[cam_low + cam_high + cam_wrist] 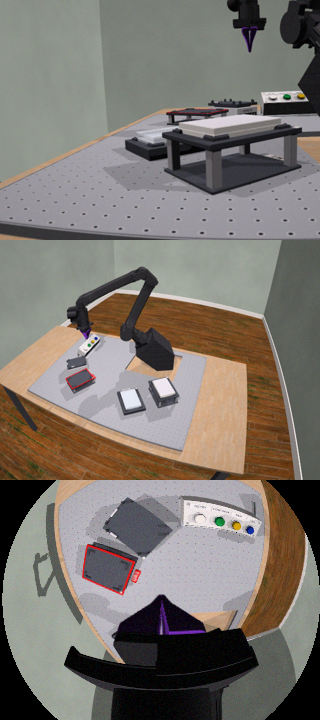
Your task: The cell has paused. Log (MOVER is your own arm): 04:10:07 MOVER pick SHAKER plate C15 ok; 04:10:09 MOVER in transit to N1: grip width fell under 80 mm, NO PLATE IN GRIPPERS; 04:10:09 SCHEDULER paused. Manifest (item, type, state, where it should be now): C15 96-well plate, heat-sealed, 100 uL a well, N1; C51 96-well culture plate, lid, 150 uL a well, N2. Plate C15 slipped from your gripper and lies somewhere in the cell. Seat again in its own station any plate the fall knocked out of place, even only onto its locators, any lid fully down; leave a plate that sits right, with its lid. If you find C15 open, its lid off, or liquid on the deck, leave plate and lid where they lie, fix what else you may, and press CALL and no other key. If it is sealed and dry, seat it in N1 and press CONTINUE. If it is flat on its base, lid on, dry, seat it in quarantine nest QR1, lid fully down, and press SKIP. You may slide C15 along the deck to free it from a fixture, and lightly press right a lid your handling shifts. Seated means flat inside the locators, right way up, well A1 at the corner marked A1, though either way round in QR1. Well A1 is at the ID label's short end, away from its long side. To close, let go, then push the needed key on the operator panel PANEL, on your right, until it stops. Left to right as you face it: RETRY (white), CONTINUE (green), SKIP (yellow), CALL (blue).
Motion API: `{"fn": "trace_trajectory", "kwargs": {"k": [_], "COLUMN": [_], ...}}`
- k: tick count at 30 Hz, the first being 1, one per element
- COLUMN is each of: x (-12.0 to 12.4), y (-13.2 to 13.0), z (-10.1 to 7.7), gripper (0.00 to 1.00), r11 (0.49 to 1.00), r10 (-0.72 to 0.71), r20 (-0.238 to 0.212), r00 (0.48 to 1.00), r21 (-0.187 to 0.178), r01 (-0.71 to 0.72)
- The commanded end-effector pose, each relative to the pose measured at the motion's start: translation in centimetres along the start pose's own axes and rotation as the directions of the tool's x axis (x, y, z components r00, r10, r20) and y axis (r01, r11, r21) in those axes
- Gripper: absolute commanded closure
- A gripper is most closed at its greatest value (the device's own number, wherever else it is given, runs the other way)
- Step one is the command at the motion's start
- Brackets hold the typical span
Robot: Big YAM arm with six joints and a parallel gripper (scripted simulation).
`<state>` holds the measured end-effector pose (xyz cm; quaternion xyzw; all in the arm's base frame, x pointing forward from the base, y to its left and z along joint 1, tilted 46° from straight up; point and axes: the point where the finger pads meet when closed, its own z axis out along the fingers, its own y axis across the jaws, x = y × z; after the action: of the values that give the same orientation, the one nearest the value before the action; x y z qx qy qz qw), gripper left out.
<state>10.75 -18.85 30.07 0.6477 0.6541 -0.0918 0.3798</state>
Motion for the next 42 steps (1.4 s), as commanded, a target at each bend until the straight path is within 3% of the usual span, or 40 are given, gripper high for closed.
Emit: {"fn": "trace_trajectory", "kwargs": {"k": [1, 4, 6, 12, 18, 38, 41, 42], "x": [-4.1, -4.3, -2.6, -2.9, -5.3, -8.6, -7.6, -7.6], "y": [-0.3, -0.5, -0.9, -2.5, -4.6, -13.2, -13.2, -12.7], "z": [-2.0, -2.0, -0.5, -0.6, -2.0, -2.0, -1.0, -1.4], "gripper": [1.00, 1.00, 1.00, 1.00, 1.00, 1.00, 1.00, 1.00], "r11": [0.996, 0.996, 0.995, 0.996, 0.995, 0.994, 0.995, 0.993], "r10": [-0.090, -0.091, -0.099, -0.081, -0.097, -0.101, -0.096, -0.113], "r20": [0.082, 0.079, 0.028, 0.021, 0.055, 0.043, 0.019, 0.031], "r00": [0.993, 0.993, 0.995, 0.996, 0.994, 0.994, 0.995, 0.993], "r21": [0.019, 0.022, 0.020, 0.039, 0.040, 0.053, 0.034, 0.037], "r01": [0.089, 0.089, 0.098, 0.080, 0.095, 0.099, 0.095, 0.112]}}
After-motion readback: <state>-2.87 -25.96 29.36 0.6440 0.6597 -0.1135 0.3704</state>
